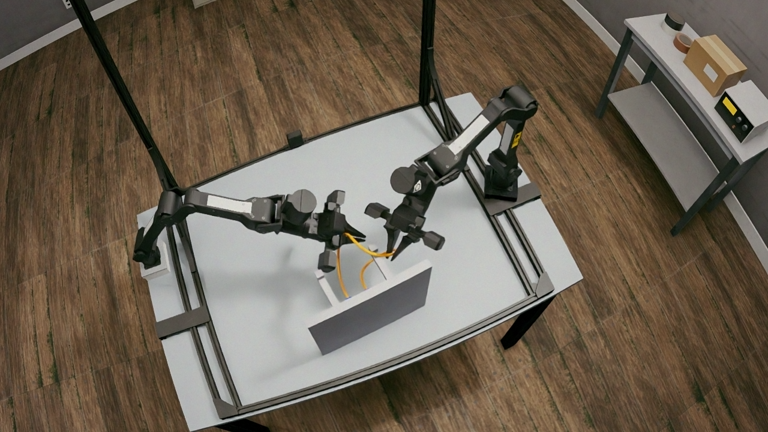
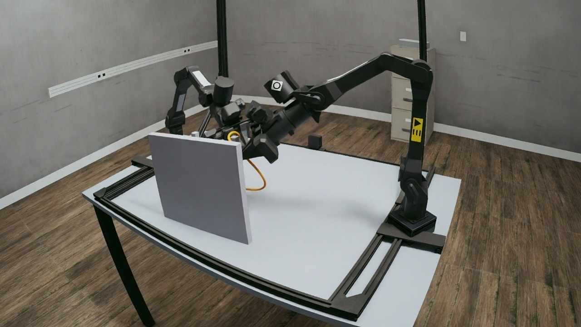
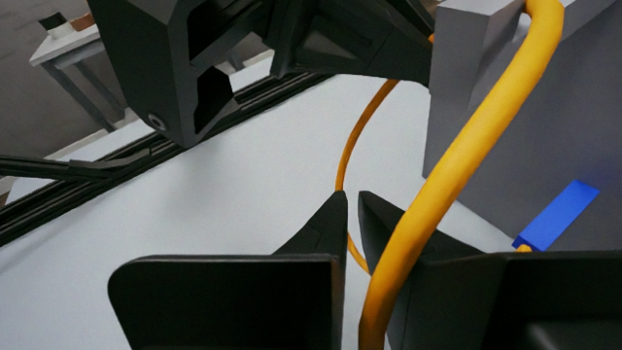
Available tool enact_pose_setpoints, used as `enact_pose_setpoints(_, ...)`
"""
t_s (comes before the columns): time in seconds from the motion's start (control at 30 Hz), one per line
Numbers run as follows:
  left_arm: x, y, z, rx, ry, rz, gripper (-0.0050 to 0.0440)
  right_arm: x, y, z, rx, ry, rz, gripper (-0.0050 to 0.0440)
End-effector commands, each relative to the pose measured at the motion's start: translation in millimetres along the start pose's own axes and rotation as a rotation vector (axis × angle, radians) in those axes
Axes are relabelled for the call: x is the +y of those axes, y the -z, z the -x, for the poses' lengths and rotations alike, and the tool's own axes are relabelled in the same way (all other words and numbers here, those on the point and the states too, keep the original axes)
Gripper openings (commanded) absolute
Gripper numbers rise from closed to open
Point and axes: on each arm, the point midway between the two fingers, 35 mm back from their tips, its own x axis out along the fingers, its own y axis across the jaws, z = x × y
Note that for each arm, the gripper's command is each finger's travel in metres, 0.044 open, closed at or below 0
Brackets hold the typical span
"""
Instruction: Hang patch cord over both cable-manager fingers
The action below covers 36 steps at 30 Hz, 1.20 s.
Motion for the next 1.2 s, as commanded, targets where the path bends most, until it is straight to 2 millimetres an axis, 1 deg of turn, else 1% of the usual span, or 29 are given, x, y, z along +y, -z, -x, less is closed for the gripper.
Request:
enact_pose_setpoints(0.0,-0.6,-9.8,4.7,-0.026,0.007,0.009,0.004,9.2,-32.5,17.3,-0.06,-0.01,-0.006,0.0025)
enact_pose_setpoints(1.17,-0.6,-9.8,4.7,-0.026,0.007,0.009,0.004,8.3,-35.1,23.4,-0.029,0.055,-0.018,0.0025)
